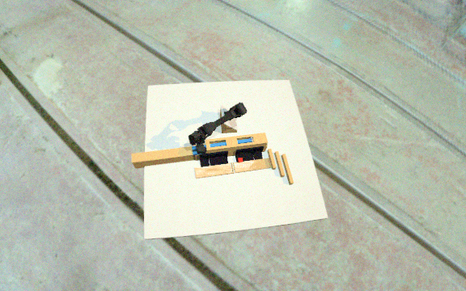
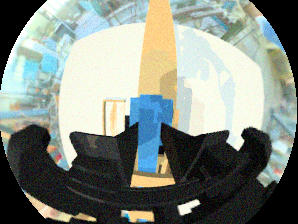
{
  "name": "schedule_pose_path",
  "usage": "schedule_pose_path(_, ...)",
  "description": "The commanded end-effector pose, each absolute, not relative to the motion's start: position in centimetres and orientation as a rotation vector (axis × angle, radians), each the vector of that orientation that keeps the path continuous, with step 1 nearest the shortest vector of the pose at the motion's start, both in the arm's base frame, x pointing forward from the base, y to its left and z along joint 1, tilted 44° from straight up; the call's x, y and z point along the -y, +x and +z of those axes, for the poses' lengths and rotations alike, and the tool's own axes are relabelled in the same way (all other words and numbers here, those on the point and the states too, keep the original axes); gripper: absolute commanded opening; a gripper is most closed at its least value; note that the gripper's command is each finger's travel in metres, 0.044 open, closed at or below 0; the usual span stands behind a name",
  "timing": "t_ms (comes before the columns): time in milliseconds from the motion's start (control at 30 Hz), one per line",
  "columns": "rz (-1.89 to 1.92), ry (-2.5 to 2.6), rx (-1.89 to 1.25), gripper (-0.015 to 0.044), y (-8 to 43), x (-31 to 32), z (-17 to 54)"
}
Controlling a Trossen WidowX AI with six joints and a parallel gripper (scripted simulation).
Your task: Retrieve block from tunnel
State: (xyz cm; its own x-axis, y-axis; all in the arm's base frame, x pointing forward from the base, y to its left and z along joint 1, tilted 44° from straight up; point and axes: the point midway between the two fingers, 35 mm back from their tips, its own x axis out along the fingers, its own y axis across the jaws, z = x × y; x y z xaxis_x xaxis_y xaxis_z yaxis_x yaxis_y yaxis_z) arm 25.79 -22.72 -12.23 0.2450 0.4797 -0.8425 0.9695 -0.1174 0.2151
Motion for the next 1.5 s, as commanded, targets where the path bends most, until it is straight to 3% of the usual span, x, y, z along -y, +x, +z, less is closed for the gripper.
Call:
schedule_pose_path(0, -0.766, 1.753, -1.363, 0.0, 25.7, 20.7, -11.2)
schedule_pose_path(200, -0.765, 1.757, -1.365, 0.0, 25.6, 19.1, -10.1)
schedule_pose_path(767, -0.768, 1.754, -1.364, 0.044, 25.4, 23.4, -8.1)
schedule_pose_path(1100, -0.768, 1.755, -1.363, 0.044, 25.4, 25.5, -10.7)
schedule_pose_path(1467, -0.772, 1.761, -1.354, 0.0151, 25.4, 25.1, -10.3)
